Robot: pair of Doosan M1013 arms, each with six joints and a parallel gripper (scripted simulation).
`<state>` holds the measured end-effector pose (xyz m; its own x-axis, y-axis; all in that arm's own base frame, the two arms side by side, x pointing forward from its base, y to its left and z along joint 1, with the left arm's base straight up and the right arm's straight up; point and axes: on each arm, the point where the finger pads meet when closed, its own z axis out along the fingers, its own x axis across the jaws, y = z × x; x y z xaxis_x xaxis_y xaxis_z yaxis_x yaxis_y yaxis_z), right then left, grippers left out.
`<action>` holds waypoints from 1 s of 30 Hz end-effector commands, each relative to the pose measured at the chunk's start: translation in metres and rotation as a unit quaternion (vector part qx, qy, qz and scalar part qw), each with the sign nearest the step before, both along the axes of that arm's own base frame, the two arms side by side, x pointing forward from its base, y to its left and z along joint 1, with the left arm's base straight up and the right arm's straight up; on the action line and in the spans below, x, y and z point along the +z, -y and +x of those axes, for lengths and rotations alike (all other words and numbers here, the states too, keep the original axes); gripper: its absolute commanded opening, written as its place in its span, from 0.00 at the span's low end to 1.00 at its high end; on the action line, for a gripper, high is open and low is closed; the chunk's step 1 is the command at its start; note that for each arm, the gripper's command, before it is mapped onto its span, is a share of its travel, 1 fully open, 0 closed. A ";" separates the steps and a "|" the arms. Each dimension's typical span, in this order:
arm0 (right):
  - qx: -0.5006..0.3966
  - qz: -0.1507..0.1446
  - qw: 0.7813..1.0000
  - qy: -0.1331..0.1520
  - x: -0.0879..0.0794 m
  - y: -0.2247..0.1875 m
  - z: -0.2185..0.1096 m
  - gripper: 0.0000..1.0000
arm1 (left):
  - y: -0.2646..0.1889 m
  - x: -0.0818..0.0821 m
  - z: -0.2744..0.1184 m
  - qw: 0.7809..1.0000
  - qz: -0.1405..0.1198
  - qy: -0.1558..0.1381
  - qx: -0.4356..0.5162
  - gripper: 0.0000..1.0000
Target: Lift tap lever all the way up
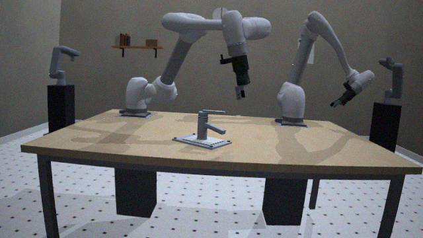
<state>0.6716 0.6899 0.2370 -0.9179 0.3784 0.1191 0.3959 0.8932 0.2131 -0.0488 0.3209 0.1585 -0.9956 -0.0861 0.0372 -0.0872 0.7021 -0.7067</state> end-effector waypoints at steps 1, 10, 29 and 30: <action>0.056 -0.052 0.997 0.017 -0.001 0.041 0.007 1.00 | 0.000 0.000 0.000 1.000 0.000 0.000 0.000 1.00; 0.123 -0.120 0.985 0.027 0.003 0.095 0.019 1.00 | 0.000 0.000 0.000 1.000 0.000 0.000 0.000 1.00; 0.123 -0.120 0.985 0.027 0.003 0.095 0.019 0.00 | 0.000 0.000 0.000 1.000 0.000 0.000 0.000 1.00; 0.123 -0.120 0.985 0.027 0.003 0.095 0.019 0.00 | 0.000 0.000 0.000 1.000 0.000 0.000 0.000 1.00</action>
